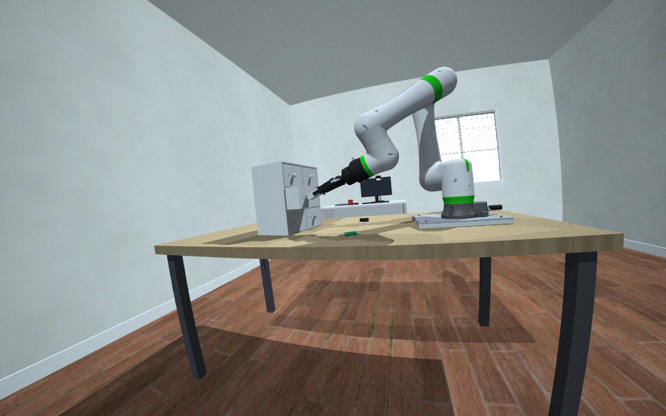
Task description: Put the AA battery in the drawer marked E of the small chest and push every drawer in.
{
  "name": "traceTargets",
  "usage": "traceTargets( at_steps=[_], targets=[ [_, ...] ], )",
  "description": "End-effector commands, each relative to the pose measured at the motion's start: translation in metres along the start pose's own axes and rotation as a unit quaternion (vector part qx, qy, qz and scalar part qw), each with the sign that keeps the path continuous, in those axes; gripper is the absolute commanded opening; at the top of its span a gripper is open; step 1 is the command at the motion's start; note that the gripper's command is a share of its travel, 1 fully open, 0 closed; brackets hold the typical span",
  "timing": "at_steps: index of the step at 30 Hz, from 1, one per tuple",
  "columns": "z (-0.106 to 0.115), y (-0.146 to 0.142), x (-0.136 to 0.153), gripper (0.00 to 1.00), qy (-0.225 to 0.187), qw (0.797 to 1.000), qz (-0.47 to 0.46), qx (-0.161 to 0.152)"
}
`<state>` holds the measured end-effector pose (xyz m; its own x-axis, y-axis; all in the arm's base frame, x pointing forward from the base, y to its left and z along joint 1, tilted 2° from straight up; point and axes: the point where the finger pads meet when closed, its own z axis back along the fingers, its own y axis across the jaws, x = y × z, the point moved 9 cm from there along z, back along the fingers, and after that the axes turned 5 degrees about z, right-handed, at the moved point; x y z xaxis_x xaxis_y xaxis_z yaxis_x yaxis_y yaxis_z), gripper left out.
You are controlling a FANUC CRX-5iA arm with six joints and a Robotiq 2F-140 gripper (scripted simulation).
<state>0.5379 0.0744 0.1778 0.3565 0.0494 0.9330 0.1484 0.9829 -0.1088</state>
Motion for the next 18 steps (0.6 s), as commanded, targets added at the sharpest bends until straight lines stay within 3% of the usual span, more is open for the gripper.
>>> traceTargets(
  at_steps=[1, 10, 18],
  targets=[
    [0.0000, 0.0000, 0.0002, 0.08, 0.000, 1.000, 0.000, 0.000],
    [0.0000, 0.0000, 0.0002, 0.08, 0.000, 1.000, 0.000, 0.000],
    [0.0000, 0.0000, 0.0002, 0.18, 0.000, 1.000, 0.000, 0.000]
  ],
)
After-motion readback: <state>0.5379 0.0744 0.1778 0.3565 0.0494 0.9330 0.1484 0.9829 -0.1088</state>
